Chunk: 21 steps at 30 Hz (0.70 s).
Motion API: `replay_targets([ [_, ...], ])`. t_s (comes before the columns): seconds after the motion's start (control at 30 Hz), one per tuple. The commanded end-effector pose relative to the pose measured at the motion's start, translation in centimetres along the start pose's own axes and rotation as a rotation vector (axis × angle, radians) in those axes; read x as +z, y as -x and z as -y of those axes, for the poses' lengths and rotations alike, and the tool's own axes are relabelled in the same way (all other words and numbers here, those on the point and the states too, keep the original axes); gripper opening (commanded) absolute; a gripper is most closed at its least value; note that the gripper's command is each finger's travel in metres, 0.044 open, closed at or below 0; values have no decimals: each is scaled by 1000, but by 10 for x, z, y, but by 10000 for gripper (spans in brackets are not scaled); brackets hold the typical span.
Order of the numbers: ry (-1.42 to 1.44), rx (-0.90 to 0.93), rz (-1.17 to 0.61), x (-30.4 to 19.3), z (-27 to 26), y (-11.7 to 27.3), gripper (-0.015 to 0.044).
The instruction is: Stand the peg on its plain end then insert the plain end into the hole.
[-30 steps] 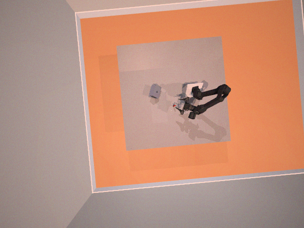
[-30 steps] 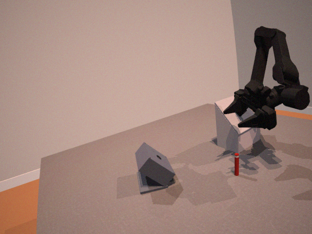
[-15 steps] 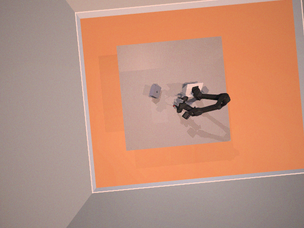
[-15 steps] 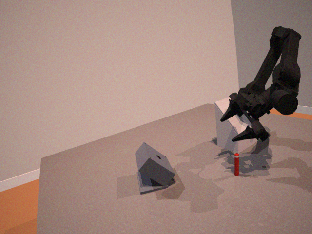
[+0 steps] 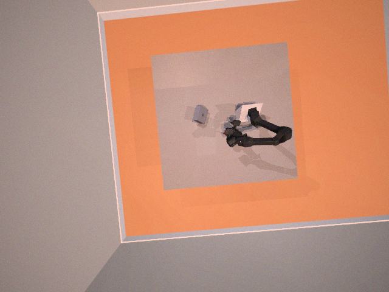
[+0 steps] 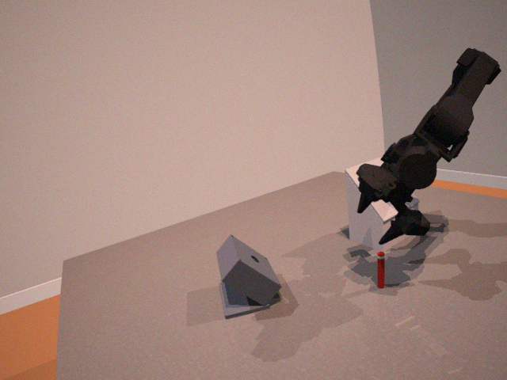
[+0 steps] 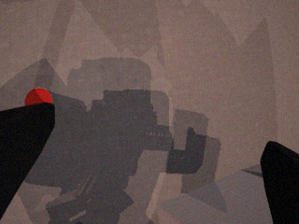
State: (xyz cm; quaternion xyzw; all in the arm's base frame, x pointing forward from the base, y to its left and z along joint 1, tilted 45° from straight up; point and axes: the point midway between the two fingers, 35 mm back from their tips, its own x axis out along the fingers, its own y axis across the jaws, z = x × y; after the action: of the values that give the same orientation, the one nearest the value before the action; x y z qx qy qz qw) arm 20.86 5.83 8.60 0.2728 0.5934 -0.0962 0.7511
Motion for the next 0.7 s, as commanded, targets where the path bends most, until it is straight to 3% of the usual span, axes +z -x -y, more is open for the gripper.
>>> replay_targets([
  [0.0,0,57,-108,0,-4,-1,440],
  [0.5,-62,431,-373,22,-25,12,440],
  [0.67,-66,452,-379,24,-26,13,440],
])
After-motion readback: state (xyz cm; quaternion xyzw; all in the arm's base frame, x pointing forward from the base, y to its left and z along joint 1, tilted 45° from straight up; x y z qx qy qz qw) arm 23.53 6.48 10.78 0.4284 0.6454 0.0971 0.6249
